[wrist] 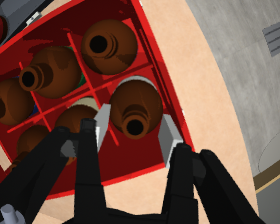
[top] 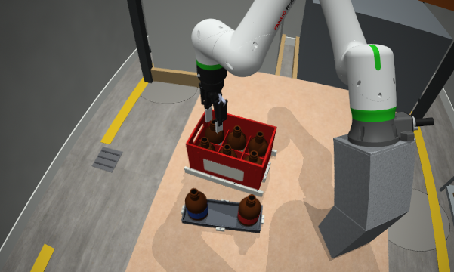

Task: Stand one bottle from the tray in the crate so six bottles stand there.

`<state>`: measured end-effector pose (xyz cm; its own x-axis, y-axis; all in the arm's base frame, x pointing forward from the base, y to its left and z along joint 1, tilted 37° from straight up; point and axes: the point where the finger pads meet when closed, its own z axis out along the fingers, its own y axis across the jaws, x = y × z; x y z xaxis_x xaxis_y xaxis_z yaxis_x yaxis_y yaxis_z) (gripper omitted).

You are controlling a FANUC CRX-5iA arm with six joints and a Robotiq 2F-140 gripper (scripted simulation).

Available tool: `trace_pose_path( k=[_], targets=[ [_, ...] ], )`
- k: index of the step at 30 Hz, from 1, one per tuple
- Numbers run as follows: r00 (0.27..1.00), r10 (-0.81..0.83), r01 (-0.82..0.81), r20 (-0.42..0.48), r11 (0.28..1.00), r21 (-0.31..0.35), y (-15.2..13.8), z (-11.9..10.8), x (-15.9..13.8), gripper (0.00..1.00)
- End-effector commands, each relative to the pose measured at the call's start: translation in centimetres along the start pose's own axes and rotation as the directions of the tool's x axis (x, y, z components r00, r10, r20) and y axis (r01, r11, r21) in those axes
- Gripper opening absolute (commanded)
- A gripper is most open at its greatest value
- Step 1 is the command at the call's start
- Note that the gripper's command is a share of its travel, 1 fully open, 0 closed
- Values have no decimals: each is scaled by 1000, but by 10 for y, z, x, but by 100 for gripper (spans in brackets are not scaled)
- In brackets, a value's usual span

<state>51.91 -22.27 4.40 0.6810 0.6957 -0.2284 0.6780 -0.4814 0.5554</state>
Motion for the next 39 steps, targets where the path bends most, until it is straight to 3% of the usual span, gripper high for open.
trace_pose_path(
  k=[1,24,39],
  targets=[
    [1000,0,0,0,1000,0,0,0,0,38],
    [1000,0,0,0,1000,0,0,-1,0,38],
    [1000,0,0,0,1000,0,0,-17,0,38]
  ],
)
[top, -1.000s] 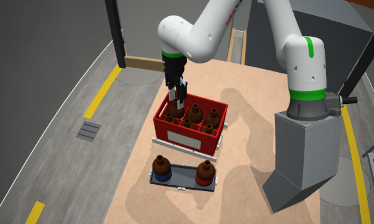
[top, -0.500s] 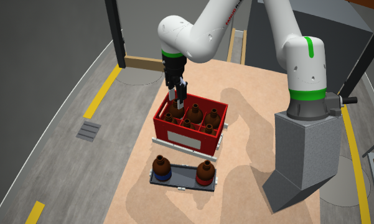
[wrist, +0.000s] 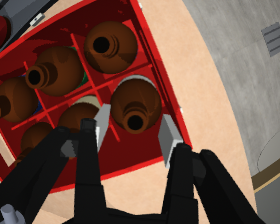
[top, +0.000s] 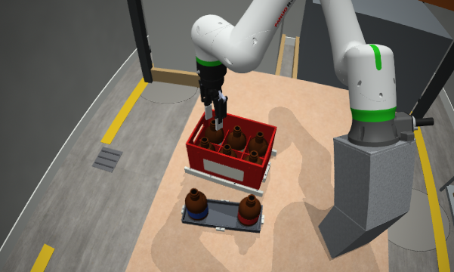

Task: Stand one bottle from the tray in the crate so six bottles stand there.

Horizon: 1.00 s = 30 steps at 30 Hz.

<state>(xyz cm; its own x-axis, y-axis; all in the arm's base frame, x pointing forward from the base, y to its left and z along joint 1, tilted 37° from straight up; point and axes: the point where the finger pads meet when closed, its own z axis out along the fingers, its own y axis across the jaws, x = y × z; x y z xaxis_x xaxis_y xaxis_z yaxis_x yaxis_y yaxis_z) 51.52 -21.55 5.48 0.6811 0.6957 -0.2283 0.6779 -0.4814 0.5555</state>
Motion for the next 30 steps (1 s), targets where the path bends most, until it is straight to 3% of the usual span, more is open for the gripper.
trace_pose_path(
  k=[1,30],
  targets=[
    [1000,0,0,0,1000,0,0,-5,0,38],
    [1000,0,0,0,1000,0,0,-65,0,38]
  ],
)
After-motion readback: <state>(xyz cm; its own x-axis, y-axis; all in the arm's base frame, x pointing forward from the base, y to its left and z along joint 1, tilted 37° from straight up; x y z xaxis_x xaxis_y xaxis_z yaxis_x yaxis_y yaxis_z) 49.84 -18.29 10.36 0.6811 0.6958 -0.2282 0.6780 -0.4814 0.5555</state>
